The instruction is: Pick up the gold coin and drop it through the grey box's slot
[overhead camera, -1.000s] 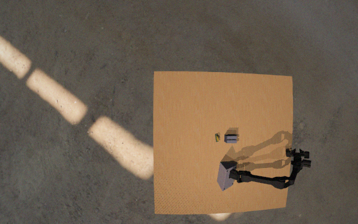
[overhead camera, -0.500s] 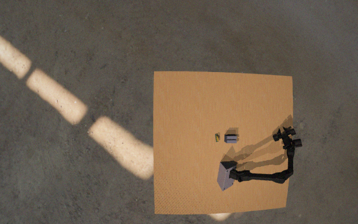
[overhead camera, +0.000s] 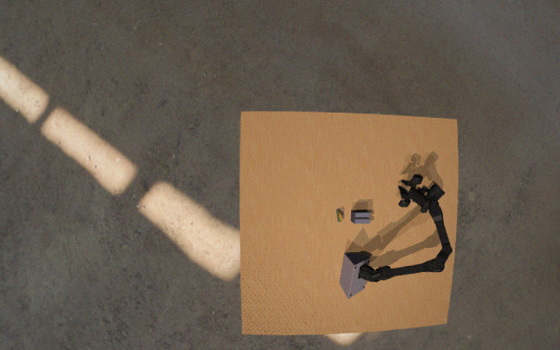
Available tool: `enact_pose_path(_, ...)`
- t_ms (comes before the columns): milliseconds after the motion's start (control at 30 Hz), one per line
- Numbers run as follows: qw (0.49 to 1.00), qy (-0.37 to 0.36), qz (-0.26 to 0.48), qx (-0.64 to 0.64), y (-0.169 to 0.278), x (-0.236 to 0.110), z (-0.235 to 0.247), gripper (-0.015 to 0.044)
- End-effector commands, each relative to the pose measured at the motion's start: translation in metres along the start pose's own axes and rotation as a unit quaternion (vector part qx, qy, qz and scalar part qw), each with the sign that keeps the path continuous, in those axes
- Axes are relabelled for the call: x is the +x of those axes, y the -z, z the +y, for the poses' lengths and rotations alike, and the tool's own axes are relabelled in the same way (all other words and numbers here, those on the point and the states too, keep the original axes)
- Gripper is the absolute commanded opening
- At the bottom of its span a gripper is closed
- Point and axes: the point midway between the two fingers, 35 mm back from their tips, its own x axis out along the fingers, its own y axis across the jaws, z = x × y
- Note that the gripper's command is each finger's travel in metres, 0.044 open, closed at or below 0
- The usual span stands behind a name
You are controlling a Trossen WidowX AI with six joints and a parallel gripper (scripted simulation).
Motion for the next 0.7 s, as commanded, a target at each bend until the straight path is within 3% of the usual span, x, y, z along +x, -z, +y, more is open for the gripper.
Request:
enact_pose_path(0,0.995,0.047,0.029,-0.086,0.059,0.011,-0.008,0.0161)
enact_pose_path(200,0.955,0.120,0.076,-0.261,0.163,0.016,-0.033,0.0161)
enact_pose_path(433,0.859,0.195,0.103,-0.462,0.261,0.002,-0.083,0.0161)
enact_pose_path(667,0.674,0.262,0.098,-0.684,0.335,-0.031,-0.156,0.0161)
